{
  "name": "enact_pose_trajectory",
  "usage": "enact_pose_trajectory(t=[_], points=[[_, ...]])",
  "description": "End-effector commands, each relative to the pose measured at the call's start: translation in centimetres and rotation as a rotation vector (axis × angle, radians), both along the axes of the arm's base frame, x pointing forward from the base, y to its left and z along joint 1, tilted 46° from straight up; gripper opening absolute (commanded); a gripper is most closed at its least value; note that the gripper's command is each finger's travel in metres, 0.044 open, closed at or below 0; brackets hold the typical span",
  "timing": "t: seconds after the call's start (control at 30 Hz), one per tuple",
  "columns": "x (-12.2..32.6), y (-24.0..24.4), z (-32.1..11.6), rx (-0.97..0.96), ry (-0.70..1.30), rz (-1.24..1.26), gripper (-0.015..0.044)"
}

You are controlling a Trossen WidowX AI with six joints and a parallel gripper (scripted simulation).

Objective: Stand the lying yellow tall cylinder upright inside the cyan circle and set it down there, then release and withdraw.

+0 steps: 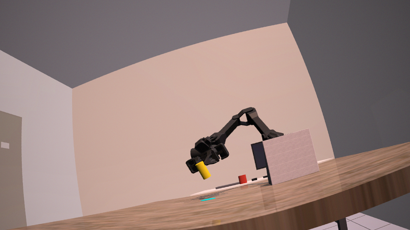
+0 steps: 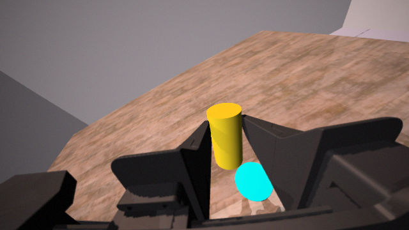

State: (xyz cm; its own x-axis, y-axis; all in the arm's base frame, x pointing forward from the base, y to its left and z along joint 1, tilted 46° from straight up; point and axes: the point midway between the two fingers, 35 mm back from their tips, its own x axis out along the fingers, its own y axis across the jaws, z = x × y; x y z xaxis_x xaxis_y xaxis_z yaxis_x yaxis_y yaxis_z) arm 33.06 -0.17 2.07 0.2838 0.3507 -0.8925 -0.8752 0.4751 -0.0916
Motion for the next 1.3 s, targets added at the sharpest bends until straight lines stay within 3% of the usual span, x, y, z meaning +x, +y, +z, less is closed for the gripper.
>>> enact_pose_trajectory(t=[0.0,1.27], points=[[0.0,0.0,0.4,0.021,-0.034,0.014,0.0105],[-0.4,-0.6,2.7,0.14,-0.303,0.105,0.0105]])
